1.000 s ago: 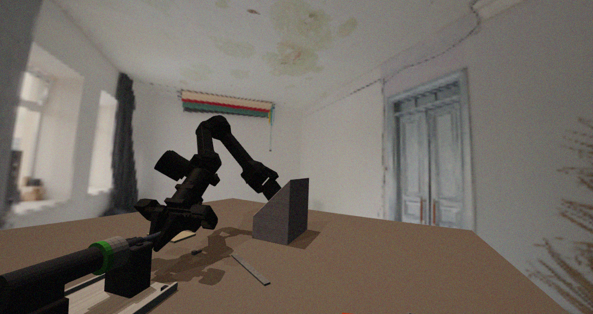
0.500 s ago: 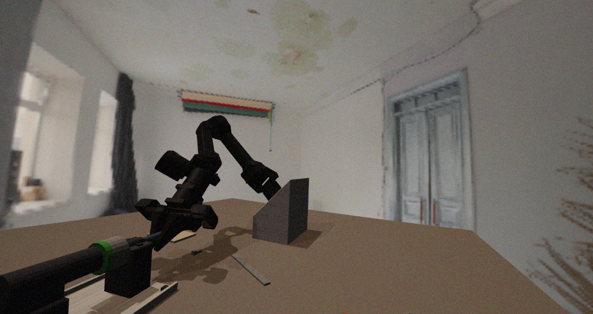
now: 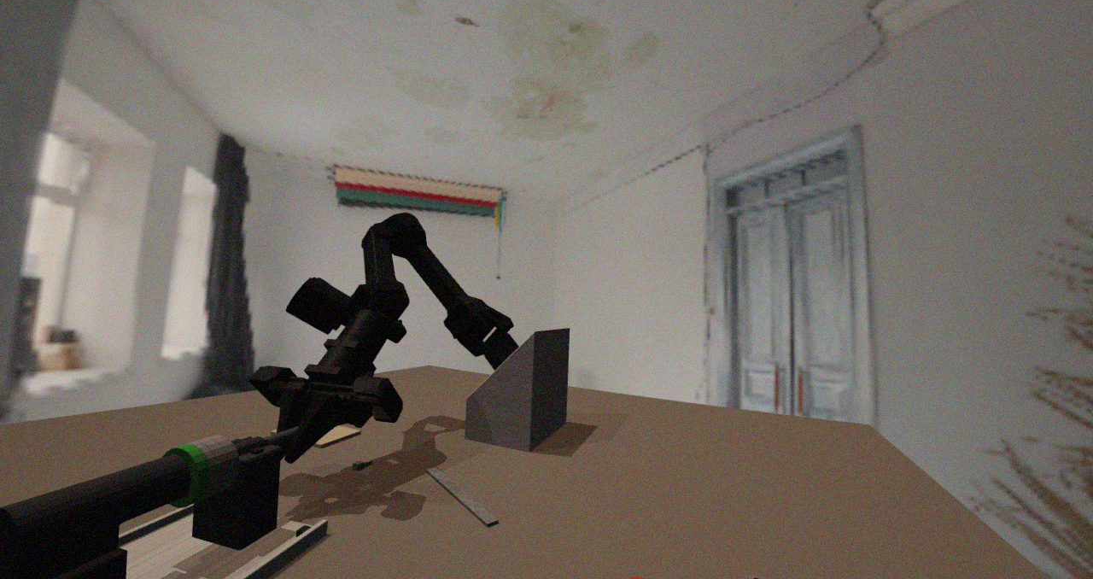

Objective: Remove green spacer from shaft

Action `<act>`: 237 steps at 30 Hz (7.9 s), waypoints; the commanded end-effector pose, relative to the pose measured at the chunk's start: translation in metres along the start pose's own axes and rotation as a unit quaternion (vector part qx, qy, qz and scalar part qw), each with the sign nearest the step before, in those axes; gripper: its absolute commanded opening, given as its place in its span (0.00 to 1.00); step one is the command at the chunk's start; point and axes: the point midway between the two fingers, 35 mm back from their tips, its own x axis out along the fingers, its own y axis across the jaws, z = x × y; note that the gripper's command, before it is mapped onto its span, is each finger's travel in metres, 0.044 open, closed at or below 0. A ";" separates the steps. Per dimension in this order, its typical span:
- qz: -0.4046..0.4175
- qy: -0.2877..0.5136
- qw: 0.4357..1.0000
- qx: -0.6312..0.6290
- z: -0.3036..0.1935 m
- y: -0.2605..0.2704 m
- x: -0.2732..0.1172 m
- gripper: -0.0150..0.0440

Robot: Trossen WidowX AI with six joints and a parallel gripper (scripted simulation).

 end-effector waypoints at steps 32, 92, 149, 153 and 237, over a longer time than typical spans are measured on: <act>0.001 0.000 1.000 -0.001 0.002 0.001 -0.003 0.25; 0.001 0.000 1.000 -0.001 0.006 0.001 -0.007 0.25; 0.001 0.000 1.000 -0.002 0.010 0.001 -0.010 0.25; 0.001 0.000 1.000 -0.002 0.010 0.001 -0.011 0.25; 0.001 -0.001 1.000 -0.002 0.016 0.001 -0.016 0.25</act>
